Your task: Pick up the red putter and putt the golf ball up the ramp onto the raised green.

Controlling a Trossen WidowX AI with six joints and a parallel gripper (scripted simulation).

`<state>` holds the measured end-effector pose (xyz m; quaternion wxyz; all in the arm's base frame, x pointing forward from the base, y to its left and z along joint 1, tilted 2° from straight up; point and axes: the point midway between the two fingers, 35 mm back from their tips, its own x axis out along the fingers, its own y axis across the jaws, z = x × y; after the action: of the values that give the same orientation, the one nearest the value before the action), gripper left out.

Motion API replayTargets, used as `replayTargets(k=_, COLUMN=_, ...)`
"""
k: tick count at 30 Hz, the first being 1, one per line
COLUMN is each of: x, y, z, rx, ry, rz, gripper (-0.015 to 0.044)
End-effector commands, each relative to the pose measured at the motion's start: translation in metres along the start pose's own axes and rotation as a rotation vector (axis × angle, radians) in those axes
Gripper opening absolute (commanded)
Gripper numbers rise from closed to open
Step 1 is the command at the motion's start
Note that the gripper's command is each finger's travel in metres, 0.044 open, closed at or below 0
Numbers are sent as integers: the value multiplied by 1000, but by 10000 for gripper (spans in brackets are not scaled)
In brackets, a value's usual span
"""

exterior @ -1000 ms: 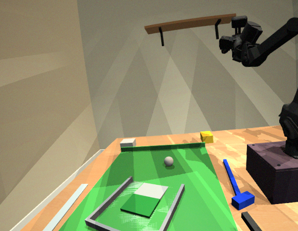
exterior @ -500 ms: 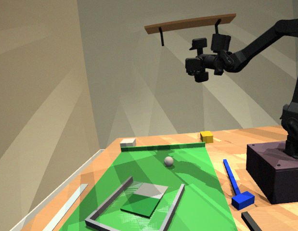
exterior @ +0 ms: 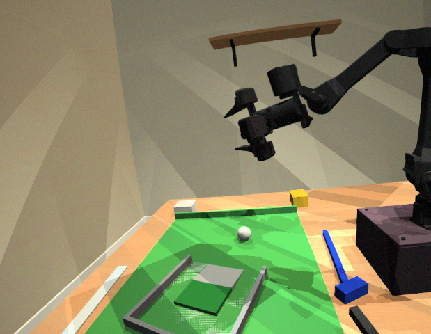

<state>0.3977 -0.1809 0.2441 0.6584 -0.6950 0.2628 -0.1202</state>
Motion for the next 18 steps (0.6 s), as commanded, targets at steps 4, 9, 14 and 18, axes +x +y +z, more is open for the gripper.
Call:
replayTargets(k=4, x=-13, y=54, z=98, rx=2, ry=-275, rz=239, gripper=440)
replayTargets(k=9, x=-45, y=102, z=162, rx=-19, ry=-449, rz=453, gripper=440)
replayTargets(k=14, x=-95, y=150, z=213, rx=-64, ry=-594, rz=687, gripper=440)
replayTargets(k=18, x=-144, y=186, z=241, rx=-121, ry=-680, rz=887, gripper=440)
